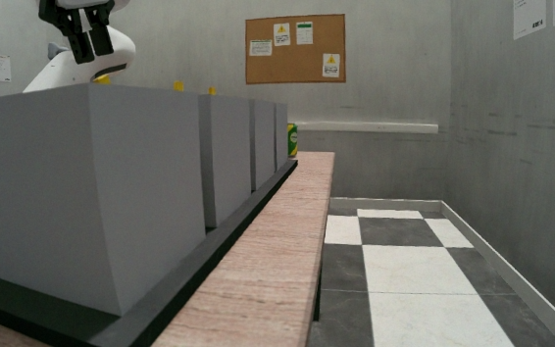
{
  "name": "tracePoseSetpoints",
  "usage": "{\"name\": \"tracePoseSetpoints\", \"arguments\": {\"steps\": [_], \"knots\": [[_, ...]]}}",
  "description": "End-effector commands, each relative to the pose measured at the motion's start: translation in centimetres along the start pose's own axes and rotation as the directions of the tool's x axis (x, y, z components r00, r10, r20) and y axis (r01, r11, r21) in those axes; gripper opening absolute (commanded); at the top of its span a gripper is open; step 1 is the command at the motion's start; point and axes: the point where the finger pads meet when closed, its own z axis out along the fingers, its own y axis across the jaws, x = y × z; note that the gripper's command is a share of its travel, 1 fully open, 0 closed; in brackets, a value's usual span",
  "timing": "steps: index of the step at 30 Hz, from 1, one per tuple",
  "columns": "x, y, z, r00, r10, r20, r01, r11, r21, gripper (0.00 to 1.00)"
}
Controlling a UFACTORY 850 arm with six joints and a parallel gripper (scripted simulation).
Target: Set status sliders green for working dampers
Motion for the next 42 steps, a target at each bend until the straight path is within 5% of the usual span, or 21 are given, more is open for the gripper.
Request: {"name": "tracePoseSetpoints", "arguments": {"steps": [1, 27, 42], "knots": [[-0.1, 0.1, -0.1, 1.000, -0.001, 0.000, 0.001, 1.000, 0.003, 0.39], [-0.1, 0.1, 1.4, 1.000, -0.001, 0.000, 0.001, 1.000, 0.004, 0.39], [-0.1, 0.1, 5.0, 1.000, -0.001, 0.000, 0.001, 1.000, 0.004, 0.39]]}}
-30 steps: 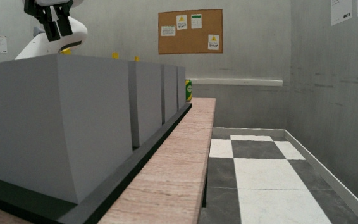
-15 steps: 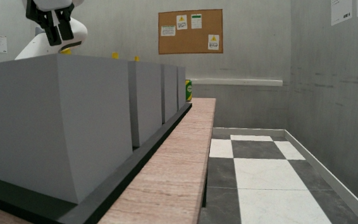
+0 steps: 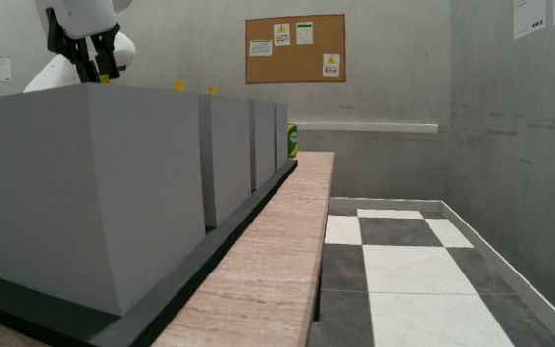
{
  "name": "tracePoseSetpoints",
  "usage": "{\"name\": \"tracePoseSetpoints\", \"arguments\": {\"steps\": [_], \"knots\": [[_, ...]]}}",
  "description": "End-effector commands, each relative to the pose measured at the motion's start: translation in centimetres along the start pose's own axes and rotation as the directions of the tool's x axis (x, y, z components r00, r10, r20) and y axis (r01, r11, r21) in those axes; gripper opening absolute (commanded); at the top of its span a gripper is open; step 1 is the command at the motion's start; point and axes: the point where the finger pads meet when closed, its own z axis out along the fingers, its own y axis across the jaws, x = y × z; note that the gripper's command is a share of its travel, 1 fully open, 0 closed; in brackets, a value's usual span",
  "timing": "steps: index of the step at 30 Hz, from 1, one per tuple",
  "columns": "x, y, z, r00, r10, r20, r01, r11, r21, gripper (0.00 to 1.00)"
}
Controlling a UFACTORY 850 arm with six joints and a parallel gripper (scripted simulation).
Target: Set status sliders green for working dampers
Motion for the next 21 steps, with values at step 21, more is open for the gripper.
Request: {"name": "tracePoseSetpoints", "arguments": {"steps": [21], "knots": [[0.1, 0.0, 3.6, 1.000, -0.002, -0.002, 0.002, 1.000, -0.001, 0.39]]}}
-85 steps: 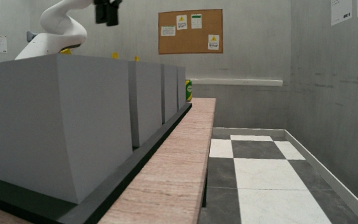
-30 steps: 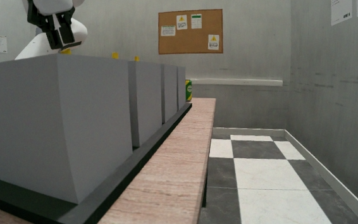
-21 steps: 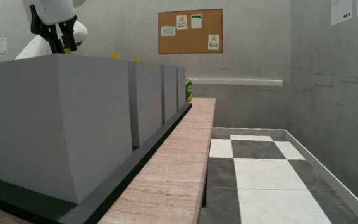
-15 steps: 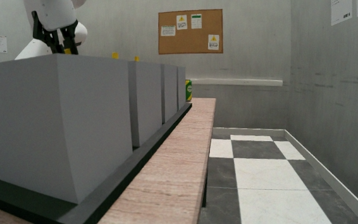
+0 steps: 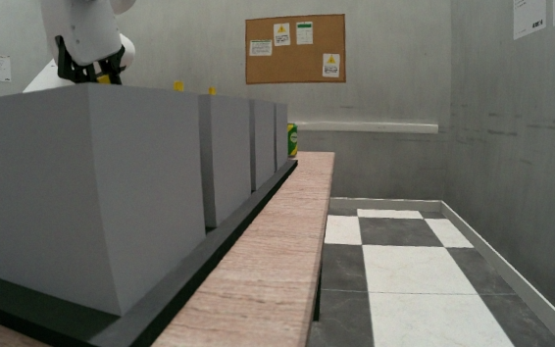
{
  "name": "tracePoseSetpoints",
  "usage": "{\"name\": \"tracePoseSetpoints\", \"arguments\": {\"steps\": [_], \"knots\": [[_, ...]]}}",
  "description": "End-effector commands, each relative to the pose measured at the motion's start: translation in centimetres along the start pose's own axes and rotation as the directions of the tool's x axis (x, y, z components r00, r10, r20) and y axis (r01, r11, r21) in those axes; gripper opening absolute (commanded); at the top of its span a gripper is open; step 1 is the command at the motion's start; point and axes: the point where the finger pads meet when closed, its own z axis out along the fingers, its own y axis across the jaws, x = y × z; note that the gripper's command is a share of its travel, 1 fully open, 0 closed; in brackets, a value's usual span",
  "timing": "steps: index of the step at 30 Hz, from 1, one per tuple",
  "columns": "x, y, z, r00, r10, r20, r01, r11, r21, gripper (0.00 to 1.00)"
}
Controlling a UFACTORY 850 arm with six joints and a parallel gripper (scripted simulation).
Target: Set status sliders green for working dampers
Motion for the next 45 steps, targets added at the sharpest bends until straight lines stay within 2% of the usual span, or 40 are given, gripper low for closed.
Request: {"name": "tracePoseSetpoints", "arguments": {"steps": [1, 20, 21, 45], "knots": [[0.08, 0.00, 0.26, 1.000, -0.001, -0.001, 0.001, 1.000, -0.001, 0.39], [0.08, 0.01, 0.40, 1.000, -0.001, -0.001, 0.001, 1.000, -0.001, 0.39], [0.08, 0.01, 0.40, 1.000, -0.001, -0.001, 0.001, 1.000, -0.001, 0.19], [0.08, 0.01, 0.40, 1.000, -0.001, -0.001, 0.001, 1.000, -0.001, 0.19]]}}
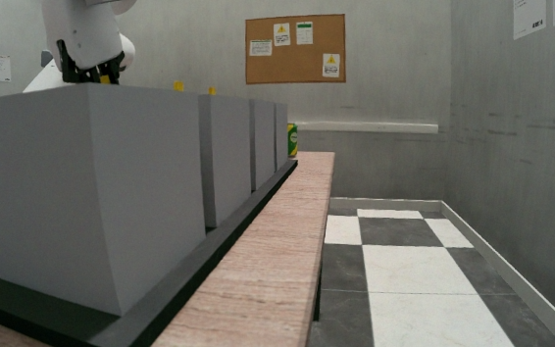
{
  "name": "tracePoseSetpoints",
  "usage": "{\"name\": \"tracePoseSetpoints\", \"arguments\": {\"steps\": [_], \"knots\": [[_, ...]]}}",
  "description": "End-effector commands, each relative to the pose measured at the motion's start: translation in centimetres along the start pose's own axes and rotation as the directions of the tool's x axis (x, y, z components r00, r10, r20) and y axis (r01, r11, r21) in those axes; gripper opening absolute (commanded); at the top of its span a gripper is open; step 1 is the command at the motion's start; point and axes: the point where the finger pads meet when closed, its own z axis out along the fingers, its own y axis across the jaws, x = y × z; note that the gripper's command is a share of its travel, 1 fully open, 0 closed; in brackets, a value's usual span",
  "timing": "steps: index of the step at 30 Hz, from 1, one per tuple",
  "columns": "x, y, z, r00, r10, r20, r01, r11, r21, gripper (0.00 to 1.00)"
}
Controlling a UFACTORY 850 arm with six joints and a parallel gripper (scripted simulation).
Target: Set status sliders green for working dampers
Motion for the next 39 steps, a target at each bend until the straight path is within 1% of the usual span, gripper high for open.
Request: {"name": "tracePoseSetpoints", "arguments": {"steps": [1, 22, 28, 36, 38, 39], "knots": [[0.06, 0.01, -0.09, 1.000, -0.001, -0.001, 0.001, 1.000, -0.002, 0.19], [0.07, -0.07, -0.09, 1.000, -0.001, -0.001, 0.001, 1.000, -0.009, 0.19], [0.06, -0.24, -0.09, 1.000, -0.001, -0.001, 0.001, 1.000, -0.027, 0.19], [0.07, -0.66, -0.07, 1.000, -0.001, -0.001, 0.001, 0.998, -0.068, 0.19], [0.07, -0.66, -0.07, 1.000, -0.001, -0.001, 0.001, 0.998, -0.068, 0.19], [0.07, -0.72, -0.06, 1.000, -0.001, -0.001, 0.001, 0.997, -0.075, 0.19]]}}
